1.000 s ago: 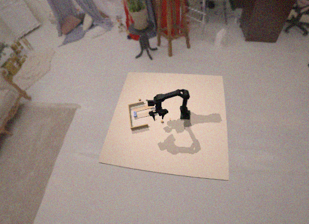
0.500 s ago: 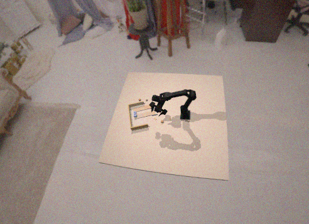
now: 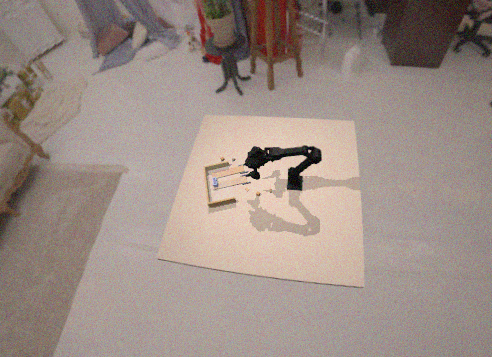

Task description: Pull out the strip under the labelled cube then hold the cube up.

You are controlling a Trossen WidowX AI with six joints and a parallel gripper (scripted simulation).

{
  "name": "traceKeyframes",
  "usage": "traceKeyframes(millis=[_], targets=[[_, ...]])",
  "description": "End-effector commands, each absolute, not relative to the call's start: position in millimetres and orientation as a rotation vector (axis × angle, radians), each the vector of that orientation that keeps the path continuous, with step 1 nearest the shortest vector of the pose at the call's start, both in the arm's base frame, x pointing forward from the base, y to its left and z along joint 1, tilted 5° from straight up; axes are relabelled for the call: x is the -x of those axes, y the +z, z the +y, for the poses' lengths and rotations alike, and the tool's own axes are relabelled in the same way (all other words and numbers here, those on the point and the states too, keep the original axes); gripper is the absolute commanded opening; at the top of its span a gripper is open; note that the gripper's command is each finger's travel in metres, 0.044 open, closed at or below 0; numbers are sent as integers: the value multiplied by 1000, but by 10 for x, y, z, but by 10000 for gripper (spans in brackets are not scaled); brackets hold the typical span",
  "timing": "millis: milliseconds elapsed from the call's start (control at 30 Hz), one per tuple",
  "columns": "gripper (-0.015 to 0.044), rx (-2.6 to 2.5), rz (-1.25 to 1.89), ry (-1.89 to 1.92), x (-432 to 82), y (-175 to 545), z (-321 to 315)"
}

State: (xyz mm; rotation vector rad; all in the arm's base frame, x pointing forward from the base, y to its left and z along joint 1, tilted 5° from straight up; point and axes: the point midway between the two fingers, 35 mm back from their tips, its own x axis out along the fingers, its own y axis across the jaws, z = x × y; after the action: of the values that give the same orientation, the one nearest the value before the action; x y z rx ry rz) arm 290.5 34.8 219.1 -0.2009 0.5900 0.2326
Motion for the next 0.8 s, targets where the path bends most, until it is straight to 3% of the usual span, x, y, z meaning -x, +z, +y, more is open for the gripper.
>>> traceKeyframes(millis=[0,633,767], targets=[[400,1,516,72,-2869,2245,157],[400,1,516,72,-2869,2245,157],[295,42,627,80,-2991,2177,150]])
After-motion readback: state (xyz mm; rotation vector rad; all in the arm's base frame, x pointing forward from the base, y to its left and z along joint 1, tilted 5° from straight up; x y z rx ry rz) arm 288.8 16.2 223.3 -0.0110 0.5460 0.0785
